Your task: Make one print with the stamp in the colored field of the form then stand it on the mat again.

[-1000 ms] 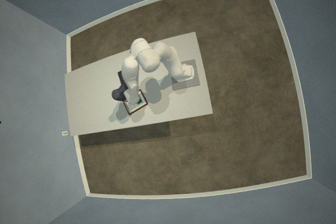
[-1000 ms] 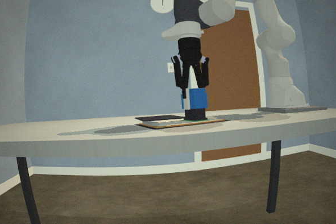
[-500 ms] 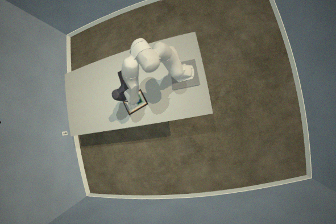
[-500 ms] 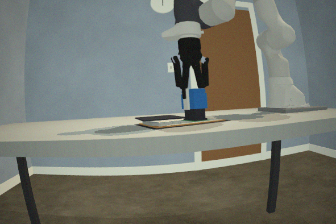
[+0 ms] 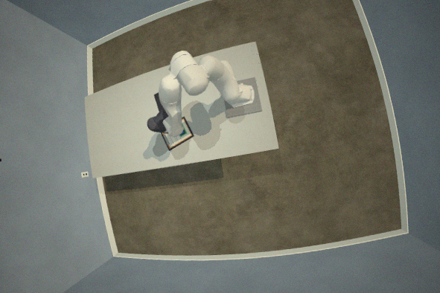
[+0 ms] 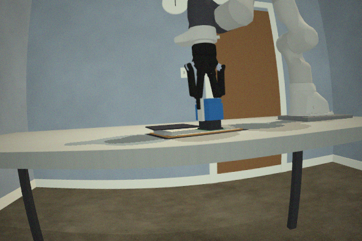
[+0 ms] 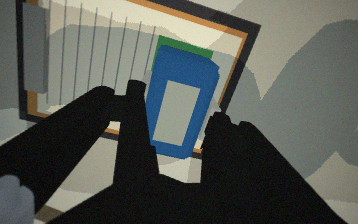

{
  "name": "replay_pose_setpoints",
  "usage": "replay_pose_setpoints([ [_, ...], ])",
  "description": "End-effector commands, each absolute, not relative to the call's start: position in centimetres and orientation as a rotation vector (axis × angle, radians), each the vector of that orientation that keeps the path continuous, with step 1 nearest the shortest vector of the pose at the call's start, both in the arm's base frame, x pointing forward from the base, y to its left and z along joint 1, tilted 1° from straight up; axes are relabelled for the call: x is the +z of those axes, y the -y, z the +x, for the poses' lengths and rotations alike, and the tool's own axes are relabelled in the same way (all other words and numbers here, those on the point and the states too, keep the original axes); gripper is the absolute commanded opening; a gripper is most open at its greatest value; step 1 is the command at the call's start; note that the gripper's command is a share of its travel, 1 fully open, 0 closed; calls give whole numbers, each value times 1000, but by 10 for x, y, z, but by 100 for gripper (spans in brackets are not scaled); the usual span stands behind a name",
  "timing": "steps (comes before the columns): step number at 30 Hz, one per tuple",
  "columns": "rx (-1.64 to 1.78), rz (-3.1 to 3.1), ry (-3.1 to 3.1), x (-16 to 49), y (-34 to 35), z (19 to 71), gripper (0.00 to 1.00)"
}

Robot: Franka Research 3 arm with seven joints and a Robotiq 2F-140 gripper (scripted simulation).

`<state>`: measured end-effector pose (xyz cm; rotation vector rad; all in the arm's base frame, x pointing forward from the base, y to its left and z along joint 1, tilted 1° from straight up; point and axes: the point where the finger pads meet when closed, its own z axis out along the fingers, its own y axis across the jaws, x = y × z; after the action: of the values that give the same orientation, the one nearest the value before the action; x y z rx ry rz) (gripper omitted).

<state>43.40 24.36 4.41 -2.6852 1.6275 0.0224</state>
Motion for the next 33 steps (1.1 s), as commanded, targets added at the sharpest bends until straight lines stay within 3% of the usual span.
replay_pose_setpoints([
  [1,18,-2679,-1634,34,-244,434,18],
  [33,18,-2679,-1634,26,-244,434,18],
])
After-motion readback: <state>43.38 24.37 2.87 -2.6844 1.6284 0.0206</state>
